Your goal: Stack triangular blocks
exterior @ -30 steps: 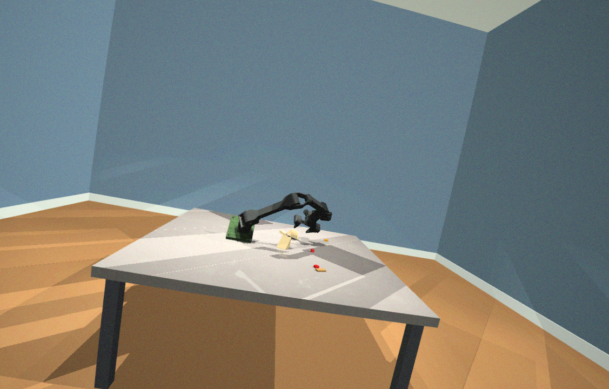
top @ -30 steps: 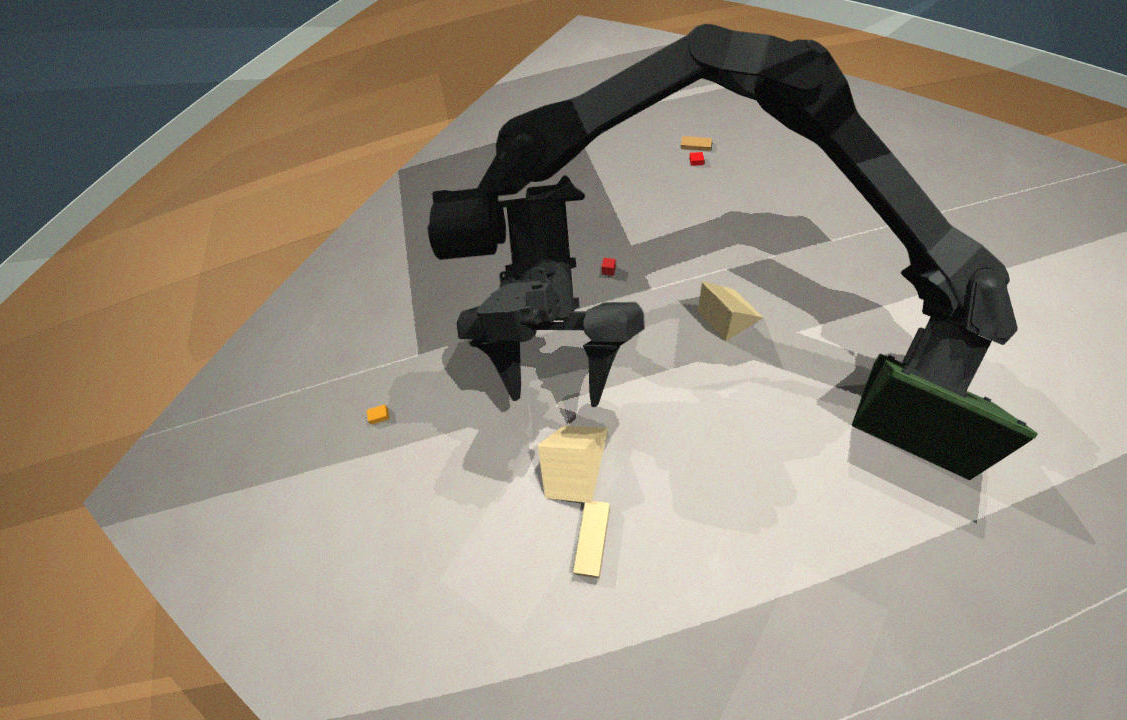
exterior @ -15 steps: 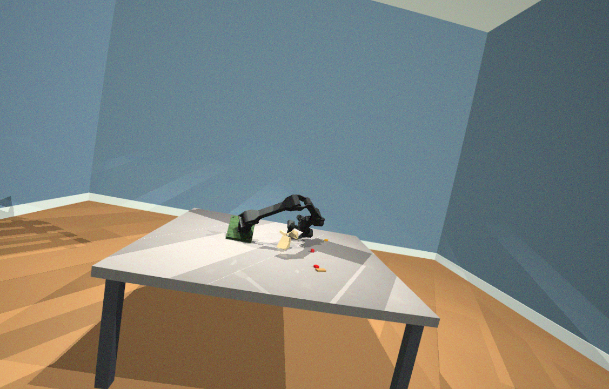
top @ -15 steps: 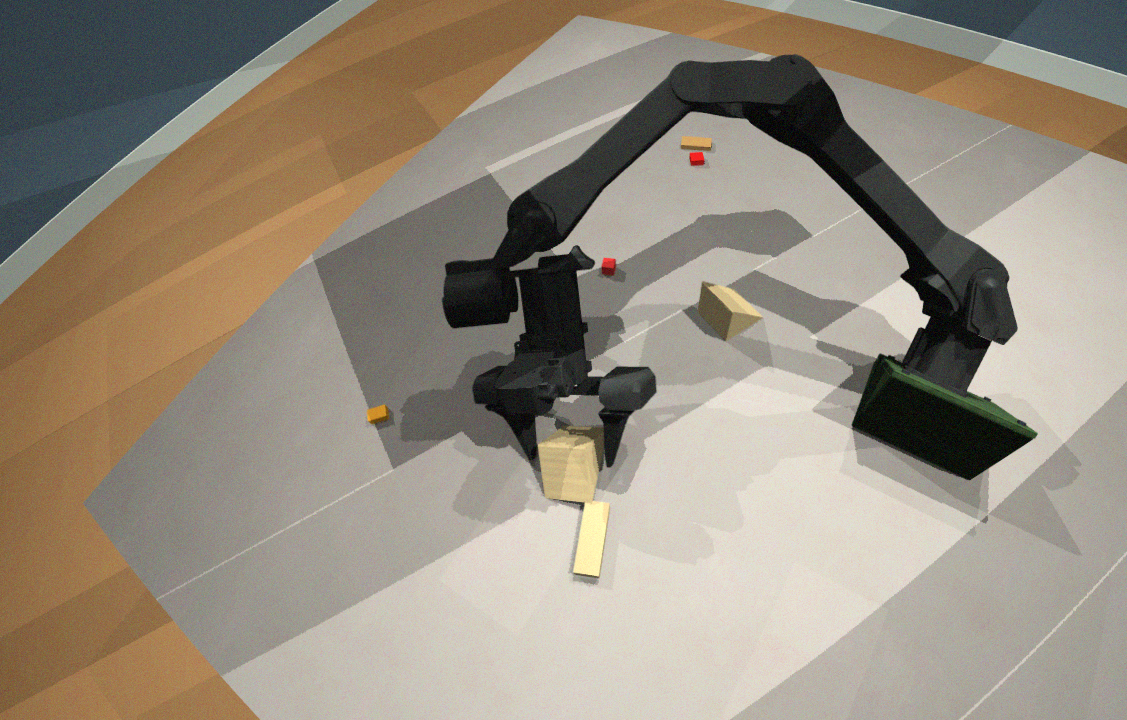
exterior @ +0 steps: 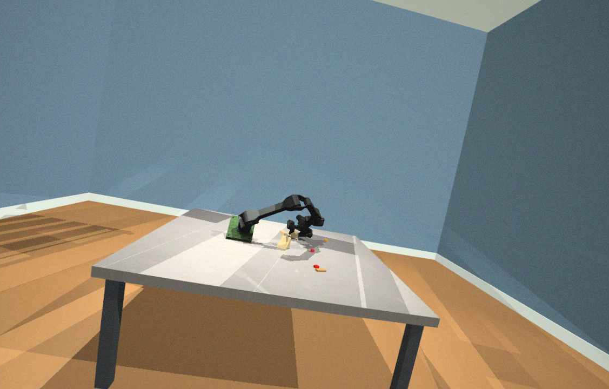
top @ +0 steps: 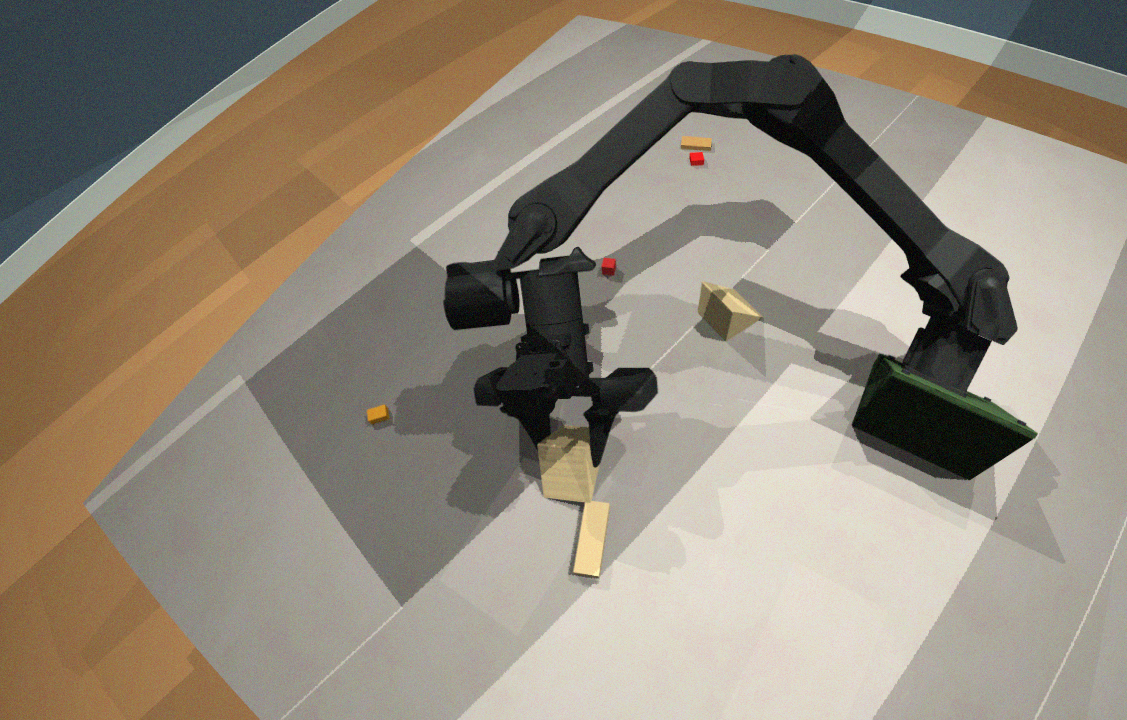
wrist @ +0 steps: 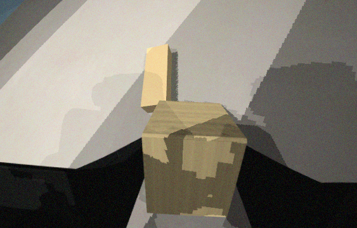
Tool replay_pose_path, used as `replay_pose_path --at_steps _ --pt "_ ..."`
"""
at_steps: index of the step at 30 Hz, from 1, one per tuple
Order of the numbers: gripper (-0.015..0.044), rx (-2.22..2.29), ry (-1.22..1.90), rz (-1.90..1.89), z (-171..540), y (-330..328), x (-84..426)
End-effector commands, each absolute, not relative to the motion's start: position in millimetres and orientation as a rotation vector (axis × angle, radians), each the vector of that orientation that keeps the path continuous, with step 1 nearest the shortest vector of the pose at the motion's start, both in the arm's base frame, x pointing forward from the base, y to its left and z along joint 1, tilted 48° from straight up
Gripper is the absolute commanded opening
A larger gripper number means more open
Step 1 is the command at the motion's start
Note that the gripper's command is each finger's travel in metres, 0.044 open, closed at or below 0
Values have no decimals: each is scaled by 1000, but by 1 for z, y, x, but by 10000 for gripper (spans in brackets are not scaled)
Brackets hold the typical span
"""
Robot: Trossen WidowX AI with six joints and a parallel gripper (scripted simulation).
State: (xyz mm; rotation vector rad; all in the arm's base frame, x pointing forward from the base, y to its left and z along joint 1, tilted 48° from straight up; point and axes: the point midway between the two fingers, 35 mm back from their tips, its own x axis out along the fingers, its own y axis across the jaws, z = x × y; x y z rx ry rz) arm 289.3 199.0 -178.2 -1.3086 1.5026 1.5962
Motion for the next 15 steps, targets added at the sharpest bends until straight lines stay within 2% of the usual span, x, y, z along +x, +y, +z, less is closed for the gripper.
replay_pose_path --at_steps 1,4,12,15 --pt "230 -1309 1502 1596 -178 199 290" --pt "210 -1309 1502 1596 -178 199 290" --pt "0 -1308 1501 1596 -168 211 289" --pt "0 -1308 1500 1596 -159 222 287"
